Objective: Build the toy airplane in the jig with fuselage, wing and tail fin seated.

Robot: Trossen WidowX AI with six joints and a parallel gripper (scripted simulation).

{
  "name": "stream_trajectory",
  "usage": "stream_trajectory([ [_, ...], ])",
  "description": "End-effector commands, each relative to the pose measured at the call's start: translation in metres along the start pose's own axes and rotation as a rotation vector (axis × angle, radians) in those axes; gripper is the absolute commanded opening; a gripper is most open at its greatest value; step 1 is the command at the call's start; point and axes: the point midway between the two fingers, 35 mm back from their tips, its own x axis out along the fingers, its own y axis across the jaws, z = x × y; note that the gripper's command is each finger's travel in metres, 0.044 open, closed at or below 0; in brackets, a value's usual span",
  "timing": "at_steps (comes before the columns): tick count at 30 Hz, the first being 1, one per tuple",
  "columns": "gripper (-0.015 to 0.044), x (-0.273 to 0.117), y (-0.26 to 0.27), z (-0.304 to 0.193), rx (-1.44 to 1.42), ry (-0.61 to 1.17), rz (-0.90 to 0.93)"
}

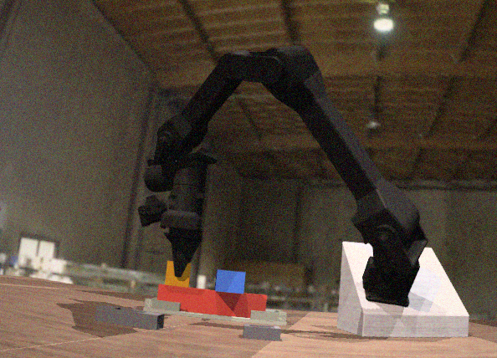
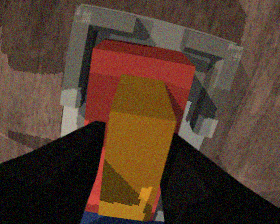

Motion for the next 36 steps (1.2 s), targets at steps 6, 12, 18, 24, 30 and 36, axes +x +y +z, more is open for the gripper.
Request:
stream_trajectory([
  [6, 0.0260, 0.000, 0.000, 0.000, 0.000, 0.000, -0.001],
  [12, 0.0260, -0.008, -0.001, 0.001, 0.001, 0.000, -0.001],
  [18, 0.0260, -0.083, -0.001, 0.001, 0.005, 0.000, 0.000],
  [24, 0.0260, -0.092, -0.001, 0.003, 0.005, 0.000, 0.000],
  [30, 0.0260, -0.092, -0.001, 0.003, 0.005, 0.000, 0.000],
  [36, 0.0260, -0.092, -0.001, 0.003, 0.005, 0.000, 0.000],
])
